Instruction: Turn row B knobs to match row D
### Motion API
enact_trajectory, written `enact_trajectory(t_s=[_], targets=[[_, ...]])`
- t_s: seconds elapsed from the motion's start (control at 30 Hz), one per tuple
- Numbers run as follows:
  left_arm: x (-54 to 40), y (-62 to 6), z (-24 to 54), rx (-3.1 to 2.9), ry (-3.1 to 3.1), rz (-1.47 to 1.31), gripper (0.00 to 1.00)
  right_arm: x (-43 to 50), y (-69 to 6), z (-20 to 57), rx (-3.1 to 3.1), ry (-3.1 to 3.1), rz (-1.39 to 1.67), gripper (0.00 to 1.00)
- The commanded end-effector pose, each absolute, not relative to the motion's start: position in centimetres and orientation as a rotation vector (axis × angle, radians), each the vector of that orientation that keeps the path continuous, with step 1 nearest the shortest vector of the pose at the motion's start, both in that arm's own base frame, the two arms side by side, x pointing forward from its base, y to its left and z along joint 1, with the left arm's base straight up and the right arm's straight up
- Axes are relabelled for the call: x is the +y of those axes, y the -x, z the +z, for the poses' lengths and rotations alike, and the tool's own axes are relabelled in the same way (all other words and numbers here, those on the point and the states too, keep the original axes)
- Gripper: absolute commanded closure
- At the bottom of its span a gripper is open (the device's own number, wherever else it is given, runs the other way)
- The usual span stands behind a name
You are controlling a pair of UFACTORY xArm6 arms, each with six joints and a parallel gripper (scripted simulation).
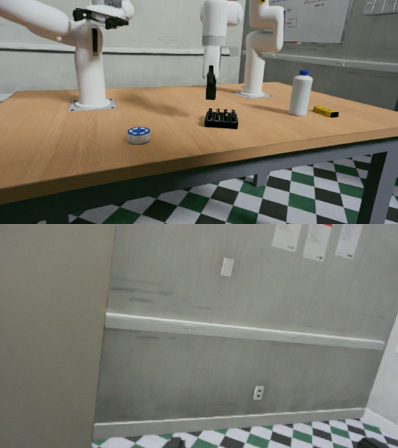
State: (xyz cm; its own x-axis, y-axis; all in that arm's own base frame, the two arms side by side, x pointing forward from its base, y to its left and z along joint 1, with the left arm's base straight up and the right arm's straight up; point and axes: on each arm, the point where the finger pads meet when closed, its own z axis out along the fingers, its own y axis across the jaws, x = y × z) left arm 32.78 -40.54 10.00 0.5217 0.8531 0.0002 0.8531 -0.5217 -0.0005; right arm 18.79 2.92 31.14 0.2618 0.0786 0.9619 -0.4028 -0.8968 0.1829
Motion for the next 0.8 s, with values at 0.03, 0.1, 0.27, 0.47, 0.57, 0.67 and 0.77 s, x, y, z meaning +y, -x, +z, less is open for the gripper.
enact_trajectory(t_s=[0.03, 0.1, 0.27, 0.47, 0.57, 0.67, 0.77], targets=[[-40.7, -32.9, 9.8, -1.539, 2.744, -0.001, 0.79, 2.9, -18.8, 31.2, -0.296, -2.148, 1.671, 0.00], [-40.7, -32.9, 9.6, -1.539, 2.744, -0.001, 0.79, 2.9, -18.8, 31.2, -0.296, -2.148, 1.671, 0.00], [-40.7, -32.9, 9.0, -1.539, 2.744, -0.001, 0.79, 2.9, -18.8, 31.2, -0.296, -2.148, 1.671, 0.00], [-40.7, -32.9, 8.2, -1.539, 2.744, -0.001, 0.79, 2.9, -18.8, 31.2, -0.296, -2.148, 1.671, 0.00], [-40.7, -32.9, 8.0, -1.539, 2.744, -0.001, 0.79, 2.9, -18.8, 31.2, -0.296, -2.148, 1.671, 0.00], [-40.7, -32.9, 7.6, -1.539, 2.744, -0.001, 0.79, 2.9, -18.8, 31.2, -0.296, -2.148, 1.671, 0.00], [-40.7, -32.9, 7.3, -1.539, 2.744, -0.001, 0.79, 2.9, -18.8, 31.2, -0.296, -2.148, 1.671, 0.00]])
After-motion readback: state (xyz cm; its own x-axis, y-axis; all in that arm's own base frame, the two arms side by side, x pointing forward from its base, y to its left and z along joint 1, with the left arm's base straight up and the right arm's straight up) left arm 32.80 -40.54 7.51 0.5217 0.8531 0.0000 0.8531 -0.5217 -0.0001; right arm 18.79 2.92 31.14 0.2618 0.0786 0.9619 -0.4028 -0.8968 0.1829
